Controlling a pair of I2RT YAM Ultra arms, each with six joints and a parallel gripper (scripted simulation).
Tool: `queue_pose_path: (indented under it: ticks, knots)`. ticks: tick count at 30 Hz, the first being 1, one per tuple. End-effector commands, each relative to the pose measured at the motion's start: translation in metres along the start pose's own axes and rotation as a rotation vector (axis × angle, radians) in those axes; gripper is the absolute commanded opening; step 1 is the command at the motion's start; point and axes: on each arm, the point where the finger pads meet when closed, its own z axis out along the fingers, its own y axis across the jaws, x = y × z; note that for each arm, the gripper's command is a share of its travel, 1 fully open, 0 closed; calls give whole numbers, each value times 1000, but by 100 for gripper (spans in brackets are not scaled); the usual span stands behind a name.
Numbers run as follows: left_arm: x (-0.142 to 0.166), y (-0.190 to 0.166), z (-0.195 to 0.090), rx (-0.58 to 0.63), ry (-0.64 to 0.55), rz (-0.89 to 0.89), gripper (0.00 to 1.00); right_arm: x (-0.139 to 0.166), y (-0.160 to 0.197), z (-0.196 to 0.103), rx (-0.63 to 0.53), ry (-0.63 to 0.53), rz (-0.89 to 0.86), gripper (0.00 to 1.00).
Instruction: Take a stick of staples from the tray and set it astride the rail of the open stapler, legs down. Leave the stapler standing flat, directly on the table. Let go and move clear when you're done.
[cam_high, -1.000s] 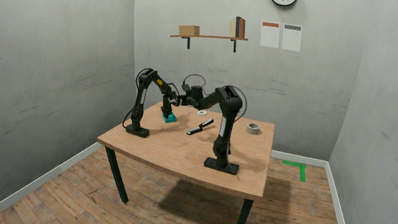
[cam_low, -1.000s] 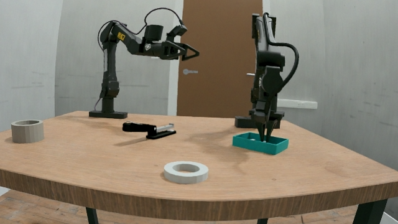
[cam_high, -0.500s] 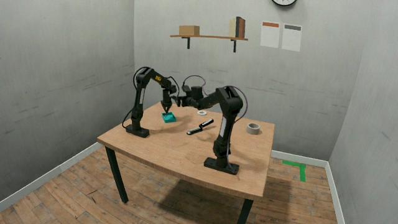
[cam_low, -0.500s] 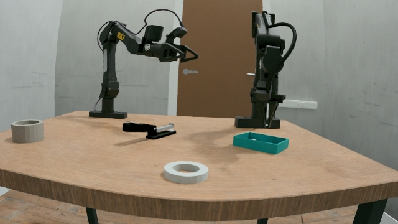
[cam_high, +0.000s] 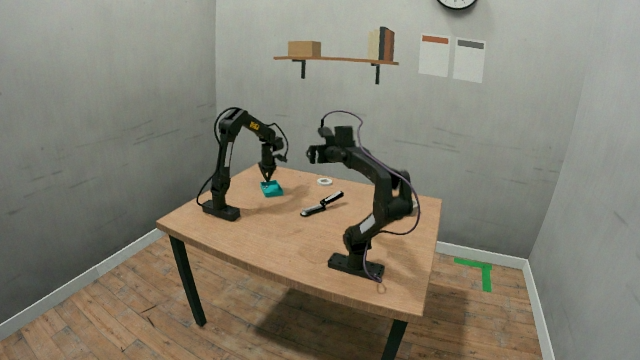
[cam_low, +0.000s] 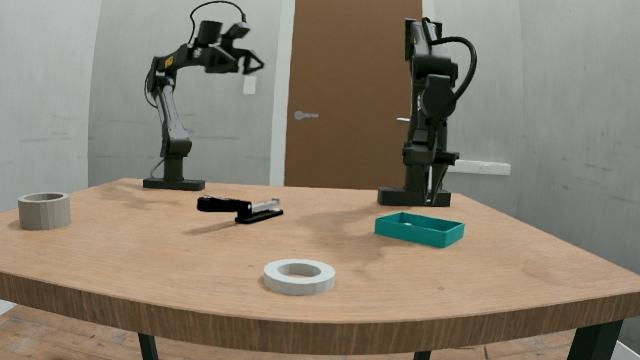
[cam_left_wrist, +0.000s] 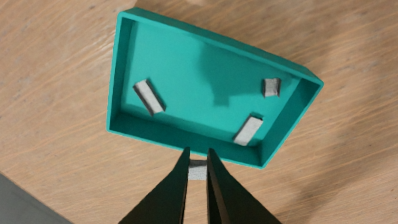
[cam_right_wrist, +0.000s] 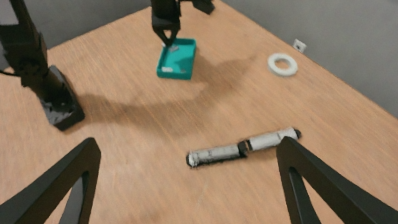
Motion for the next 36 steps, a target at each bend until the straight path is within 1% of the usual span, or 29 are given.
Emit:
queue_pose_path:
  ticks: [1,4,9,14,18,20,22,24,27,29,31,36]
  knots:
    - [-8,4,-12,-6,-43,-2,6,22,0,-55,-4,184,11,100]
    - [-8,4,-12,-6,-43,-2,6,26,3,-91,18,180,19,100]
    - [-8,4,-12,-6,-43,-2,6,29,8,-123,43,159,22,100]
    - [-10,0,-12,2,-49,-31,6,27,9,-131,52,142,19,100]
    - [-10,-22,-10,8,-38,-90,6,22,9,-132,57,117,12,100]
    - [-6,-44,-8,14,-9,-123,6,22,9,-132,57,116,11,100]
    - [-17,-77,-11,12,-15,-141,6,21,9,-132,57,115,11,100]
    - [-22,-103,-12,11,-10,-169,6,21,9,-132,57,114,11,100]
    - [-27,-151,-11,-1,4,-131,6,21,9,-132,57,114,11,100]
    - [-27,-151,-11,-1,4,-131,6,21,9,-132,57,114,11,100]
    - [-30,-188,-12,-4,7,-101,6,21,9,-132,57,114,11,100]
    - [-38,-255,-14,-9,7,-54,6,21,9,-132,57,114,11,100]
